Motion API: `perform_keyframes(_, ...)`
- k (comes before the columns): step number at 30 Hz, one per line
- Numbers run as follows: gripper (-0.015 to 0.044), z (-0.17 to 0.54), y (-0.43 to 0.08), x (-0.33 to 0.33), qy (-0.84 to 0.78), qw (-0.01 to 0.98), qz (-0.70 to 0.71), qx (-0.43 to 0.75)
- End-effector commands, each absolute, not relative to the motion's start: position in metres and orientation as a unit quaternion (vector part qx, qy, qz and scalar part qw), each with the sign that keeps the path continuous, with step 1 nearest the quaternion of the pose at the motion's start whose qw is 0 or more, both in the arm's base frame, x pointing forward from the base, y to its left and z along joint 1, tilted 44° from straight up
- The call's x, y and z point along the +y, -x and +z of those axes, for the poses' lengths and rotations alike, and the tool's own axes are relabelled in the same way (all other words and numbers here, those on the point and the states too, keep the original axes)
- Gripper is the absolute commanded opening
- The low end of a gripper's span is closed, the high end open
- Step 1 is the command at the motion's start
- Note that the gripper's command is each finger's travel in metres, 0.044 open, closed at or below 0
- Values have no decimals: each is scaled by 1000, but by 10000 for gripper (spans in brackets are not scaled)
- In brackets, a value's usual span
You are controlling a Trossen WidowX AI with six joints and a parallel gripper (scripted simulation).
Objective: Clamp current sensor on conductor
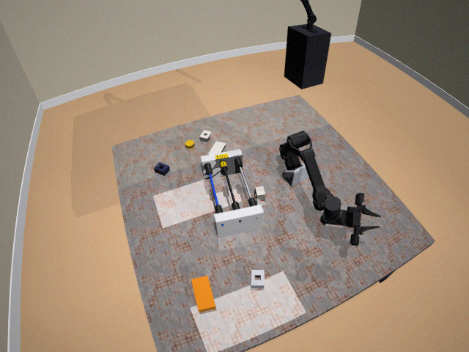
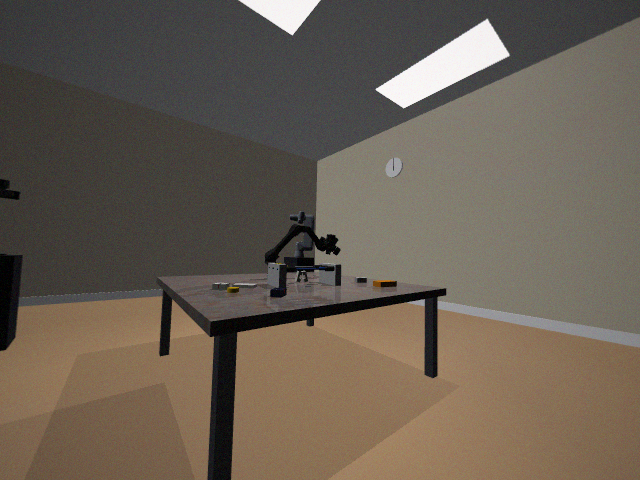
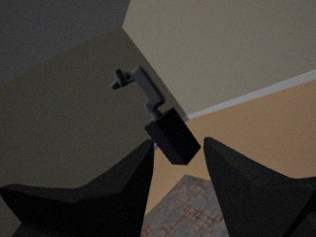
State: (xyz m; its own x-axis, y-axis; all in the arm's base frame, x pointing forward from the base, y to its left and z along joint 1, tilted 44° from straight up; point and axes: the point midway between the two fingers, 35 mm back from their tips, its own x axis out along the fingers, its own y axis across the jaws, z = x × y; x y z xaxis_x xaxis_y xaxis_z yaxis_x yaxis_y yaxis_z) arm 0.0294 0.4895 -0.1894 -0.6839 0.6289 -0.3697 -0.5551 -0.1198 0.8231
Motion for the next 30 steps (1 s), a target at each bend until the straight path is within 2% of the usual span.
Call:
perform_keyframes(1,193,-188,-32,490,-35,399,747,531)
perform_keyframes(10,429,-91,-148,506,-59,536,714,446)
perform_keyframes(11,440,-81,-161,503,-59,551,708,437)
perform_keyframes(20,440,11,-265,459,-60,677,643,353)
perform_keyframes(30,440,126,-359,360,-61,817,519,246)
